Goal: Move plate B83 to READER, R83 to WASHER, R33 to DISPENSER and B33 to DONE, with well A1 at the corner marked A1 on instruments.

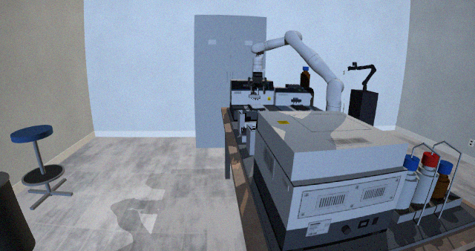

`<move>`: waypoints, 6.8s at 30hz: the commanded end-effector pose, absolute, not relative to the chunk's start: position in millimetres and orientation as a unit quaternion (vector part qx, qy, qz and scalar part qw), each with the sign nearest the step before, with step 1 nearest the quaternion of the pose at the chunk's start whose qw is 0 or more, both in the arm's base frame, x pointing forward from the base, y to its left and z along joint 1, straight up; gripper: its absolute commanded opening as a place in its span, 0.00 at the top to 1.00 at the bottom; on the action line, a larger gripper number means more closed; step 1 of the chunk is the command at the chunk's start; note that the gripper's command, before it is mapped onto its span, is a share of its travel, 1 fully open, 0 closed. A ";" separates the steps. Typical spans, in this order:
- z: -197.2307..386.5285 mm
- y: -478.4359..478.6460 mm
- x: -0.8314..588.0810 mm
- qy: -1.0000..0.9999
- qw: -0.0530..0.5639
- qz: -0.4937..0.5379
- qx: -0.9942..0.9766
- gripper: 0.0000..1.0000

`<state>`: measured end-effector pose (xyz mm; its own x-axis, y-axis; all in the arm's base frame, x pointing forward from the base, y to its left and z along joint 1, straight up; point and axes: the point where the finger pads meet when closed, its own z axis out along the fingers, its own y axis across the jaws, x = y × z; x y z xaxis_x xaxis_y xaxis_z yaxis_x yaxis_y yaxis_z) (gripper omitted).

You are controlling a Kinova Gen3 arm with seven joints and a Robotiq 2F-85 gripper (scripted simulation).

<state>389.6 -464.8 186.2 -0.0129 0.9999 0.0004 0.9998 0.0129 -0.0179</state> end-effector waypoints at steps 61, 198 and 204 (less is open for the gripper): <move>113.5 -465.3 390.8 -0.711 0.024 0.025 -0.702 0.00; 74.7 -465.4 388.5 -0.711 0.024 0.025 -0.702 0.06; 74.7 -465.4 388.5 -0.711 0.024 0.025 -0.702 0.06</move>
